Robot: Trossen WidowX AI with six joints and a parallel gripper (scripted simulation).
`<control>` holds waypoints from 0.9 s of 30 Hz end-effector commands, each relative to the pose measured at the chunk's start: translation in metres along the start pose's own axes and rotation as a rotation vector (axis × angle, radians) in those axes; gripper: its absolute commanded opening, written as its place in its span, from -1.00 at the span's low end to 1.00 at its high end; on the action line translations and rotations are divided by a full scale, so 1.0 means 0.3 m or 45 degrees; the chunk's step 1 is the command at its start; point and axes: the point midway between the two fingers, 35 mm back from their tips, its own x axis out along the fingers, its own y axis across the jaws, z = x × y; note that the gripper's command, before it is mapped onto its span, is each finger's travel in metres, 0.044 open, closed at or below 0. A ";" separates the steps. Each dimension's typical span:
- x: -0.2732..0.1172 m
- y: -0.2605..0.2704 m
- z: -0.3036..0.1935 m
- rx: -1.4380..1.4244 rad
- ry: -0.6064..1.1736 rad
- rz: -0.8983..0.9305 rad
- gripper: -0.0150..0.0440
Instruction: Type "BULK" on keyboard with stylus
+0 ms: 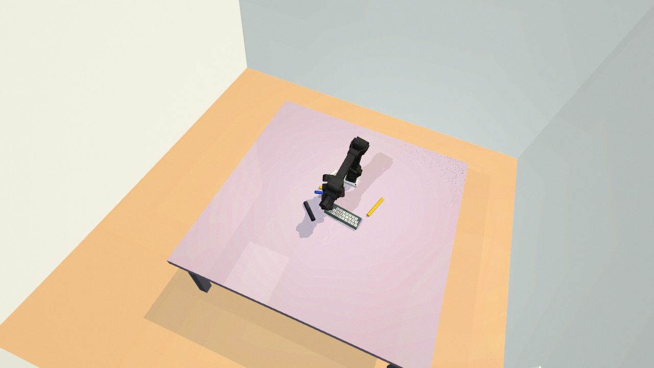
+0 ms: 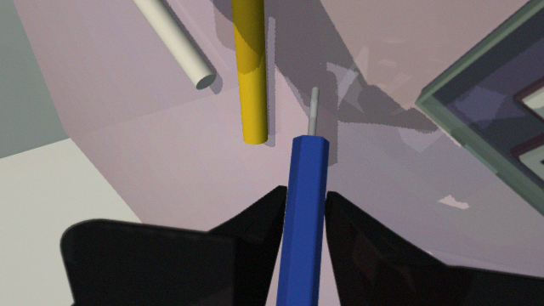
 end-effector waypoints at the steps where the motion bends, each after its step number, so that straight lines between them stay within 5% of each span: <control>1: -0.019 -0.012 0.008 0.034 0.116 0.003 -0.49; 27: -0.220 -0.109 0.102 0.327 0.806 -0.337 -0.49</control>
